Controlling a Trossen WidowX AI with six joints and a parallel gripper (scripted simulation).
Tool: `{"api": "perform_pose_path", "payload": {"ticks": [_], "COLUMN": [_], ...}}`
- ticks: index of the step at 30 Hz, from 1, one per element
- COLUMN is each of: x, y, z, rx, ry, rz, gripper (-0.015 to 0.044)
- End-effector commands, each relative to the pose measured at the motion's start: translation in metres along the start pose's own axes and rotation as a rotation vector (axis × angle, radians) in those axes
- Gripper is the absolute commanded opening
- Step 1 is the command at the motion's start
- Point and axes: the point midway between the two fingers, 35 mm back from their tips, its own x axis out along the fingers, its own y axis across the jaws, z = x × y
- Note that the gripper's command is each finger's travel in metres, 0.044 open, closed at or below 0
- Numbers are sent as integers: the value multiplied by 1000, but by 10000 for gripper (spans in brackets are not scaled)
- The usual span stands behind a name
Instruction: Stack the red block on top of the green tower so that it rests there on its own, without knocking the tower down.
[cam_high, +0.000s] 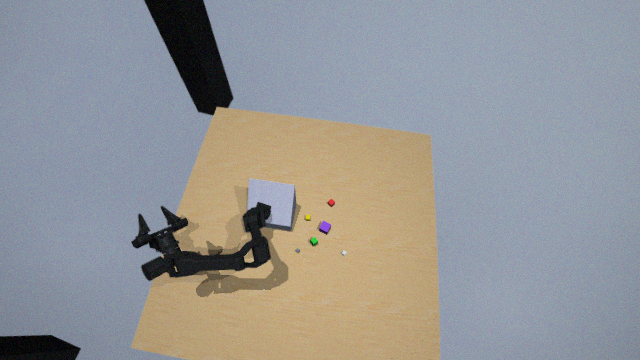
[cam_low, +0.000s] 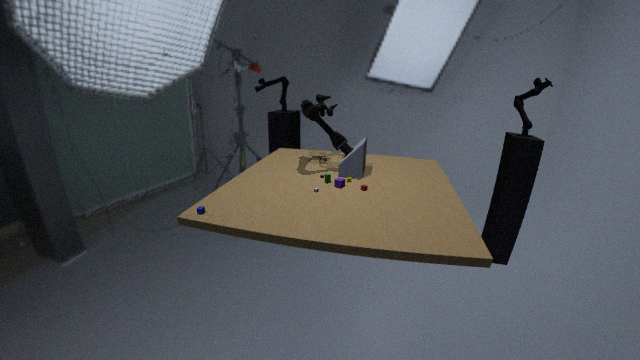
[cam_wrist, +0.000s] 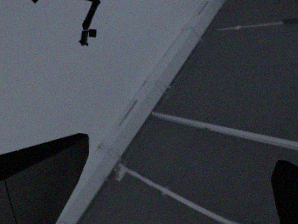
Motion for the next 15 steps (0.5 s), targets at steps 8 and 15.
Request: {"api": "perform_pose_path", "payload": {"ticks": [8, 15], "x": [-23, -65], "y": [0, 2], "z": [37, 81], "rx": [28, 89], "ry": [-134, -331], "rz": [-18, -29], "gripper": [440, 440]}}
